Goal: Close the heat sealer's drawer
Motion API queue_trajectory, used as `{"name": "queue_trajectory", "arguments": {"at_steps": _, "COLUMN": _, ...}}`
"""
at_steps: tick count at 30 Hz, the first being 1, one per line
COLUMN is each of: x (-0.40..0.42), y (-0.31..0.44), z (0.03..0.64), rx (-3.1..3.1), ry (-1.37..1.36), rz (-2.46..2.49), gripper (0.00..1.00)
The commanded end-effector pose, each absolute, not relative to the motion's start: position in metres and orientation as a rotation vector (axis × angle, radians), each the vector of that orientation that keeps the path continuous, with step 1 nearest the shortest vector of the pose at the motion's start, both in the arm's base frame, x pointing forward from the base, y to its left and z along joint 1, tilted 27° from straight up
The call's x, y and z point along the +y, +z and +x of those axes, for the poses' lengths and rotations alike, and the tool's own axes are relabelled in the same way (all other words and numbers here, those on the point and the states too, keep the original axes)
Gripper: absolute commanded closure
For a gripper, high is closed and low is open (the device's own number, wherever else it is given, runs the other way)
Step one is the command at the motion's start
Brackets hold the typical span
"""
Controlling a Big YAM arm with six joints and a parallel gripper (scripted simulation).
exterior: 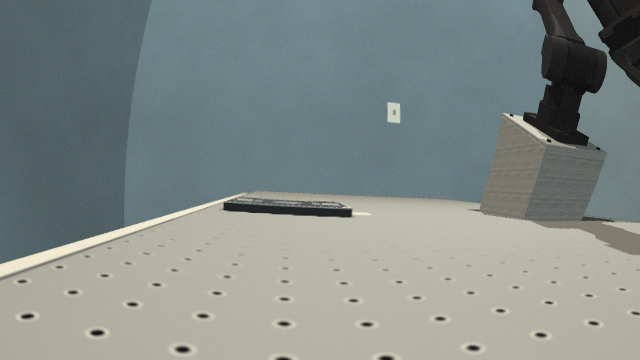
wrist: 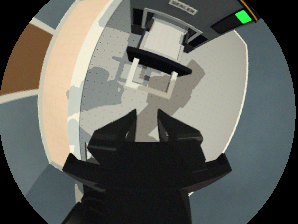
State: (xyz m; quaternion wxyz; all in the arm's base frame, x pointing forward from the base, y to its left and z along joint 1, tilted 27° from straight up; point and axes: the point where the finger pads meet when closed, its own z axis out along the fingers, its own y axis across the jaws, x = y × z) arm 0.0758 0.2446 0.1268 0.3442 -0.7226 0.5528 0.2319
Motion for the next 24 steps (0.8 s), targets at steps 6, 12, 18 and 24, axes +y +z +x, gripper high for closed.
{"name": "queue_trajectory", "arguments": {"at_steps": 6, "x": 0.245, "y": 0.135, "z": 0.080, "rx": 1.062, "ry": 0.469, "rz": -1.980, "gripper": 0.70}}
{"name": "queue_trajectory", "arguments": {"at_steps": 12, "x": 0.244, "y": 0.135, "z": 0.080, "rx": 0.916, "ry": 0.405, "rz": -2.013, "gripper": 0.70}}
{"name": "queue_trajectory", "arguments": {"at_steps": 18, "x": 0.245, "y": 0.146, "z": 0.082, "rx": 0.697, "ry": 0.298, "rz": -2.027, "gripper": 0.70}}
{"name": "queue_trajectory", "arguments": {"at_steps": 24, "x": 0.241, "y": 0.132, "z": 0.079, "rx": 0.543, "ry": 0.219, "rz": -2.058, "gripper": 0.70}}
